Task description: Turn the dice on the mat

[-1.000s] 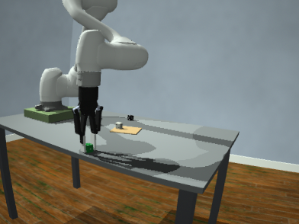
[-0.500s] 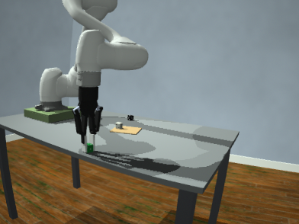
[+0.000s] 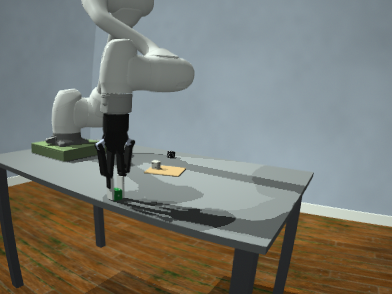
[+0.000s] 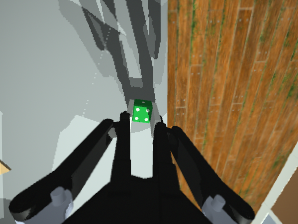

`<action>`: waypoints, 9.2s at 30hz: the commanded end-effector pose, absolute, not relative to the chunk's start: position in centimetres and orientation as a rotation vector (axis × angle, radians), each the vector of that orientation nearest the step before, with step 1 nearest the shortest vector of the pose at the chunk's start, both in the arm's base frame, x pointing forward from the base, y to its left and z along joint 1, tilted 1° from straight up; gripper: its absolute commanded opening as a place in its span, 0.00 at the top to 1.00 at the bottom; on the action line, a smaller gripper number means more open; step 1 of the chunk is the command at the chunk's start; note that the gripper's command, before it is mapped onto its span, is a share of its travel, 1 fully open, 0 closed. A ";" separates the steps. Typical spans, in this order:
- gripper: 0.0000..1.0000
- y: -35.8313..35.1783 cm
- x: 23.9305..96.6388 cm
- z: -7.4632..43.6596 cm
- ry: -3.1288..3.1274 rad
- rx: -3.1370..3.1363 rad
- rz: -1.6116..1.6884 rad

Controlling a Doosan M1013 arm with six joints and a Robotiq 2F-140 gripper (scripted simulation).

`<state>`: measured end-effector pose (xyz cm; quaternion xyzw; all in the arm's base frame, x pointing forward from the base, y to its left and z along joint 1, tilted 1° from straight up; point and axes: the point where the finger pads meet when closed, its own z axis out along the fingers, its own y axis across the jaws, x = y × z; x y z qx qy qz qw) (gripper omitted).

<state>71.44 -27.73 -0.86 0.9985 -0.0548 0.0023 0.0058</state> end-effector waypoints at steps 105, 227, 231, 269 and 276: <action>0.76 -27.5 72.0 8.1 -2.801 1.419 0.019; 0.76 -27.9 70.4 -0.4 -4.206 0.339 -0.169; 0.76 -27.9 70.4 -0.4 -4.206 0.339 -0.169; 0.76 -27.9 70.4 -0.5 -4.206 0.339 -0.169; 0.76 -27.9 70.4 -0.7 -4.206 0.339 -0.169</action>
